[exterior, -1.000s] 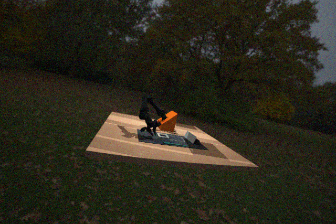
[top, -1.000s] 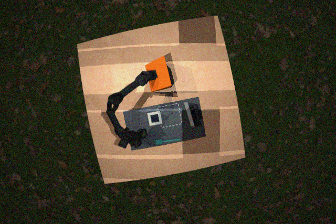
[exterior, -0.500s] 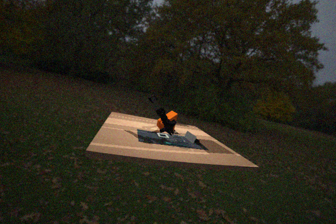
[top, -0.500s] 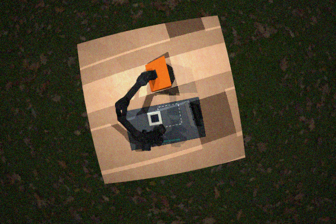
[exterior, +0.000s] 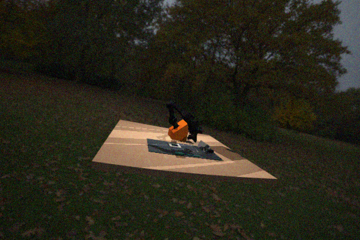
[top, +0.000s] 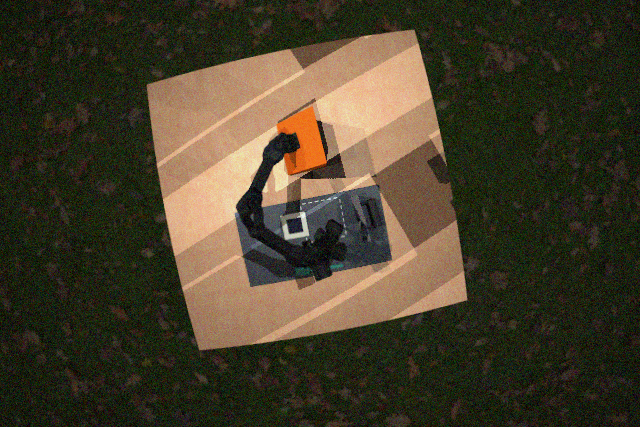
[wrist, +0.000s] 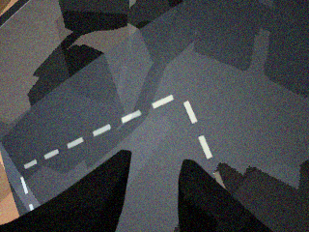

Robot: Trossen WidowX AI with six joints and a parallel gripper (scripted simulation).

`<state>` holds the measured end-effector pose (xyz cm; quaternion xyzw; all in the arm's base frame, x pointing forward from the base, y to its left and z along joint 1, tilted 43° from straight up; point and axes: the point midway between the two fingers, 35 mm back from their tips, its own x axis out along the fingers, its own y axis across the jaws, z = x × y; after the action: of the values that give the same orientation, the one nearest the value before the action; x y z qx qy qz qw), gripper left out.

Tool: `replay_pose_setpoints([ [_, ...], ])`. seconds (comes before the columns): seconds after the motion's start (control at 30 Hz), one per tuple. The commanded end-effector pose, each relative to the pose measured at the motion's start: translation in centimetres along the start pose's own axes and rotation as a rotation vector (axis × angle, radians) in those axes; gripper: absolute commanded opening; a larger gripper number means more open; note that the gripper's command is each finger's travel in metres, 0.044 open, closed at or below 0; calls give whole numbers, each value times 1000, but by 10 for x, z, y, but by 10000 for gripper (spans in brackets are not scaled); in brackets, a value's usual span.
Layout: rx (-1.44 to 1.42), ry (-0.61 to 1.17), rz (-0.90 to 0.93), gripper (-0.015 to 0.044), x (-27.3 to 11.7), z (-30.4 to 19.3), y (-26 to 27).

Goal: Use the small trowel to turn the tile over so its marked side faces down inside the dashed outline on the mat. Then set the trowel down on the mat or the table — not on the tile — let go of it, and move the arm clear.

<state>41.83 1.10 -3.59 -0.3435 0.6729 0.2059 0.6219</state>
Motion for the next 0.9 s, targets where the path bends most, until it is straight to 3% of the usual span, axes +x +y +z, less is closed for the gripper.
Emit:
replay_pose_setpoints([
  [0.0,-102,88,1,100,12,10,33],
  [0.67,-629,445,-121,100,41,27,174],
  [0.87,-721,506,-160,100,45,25,195],
])
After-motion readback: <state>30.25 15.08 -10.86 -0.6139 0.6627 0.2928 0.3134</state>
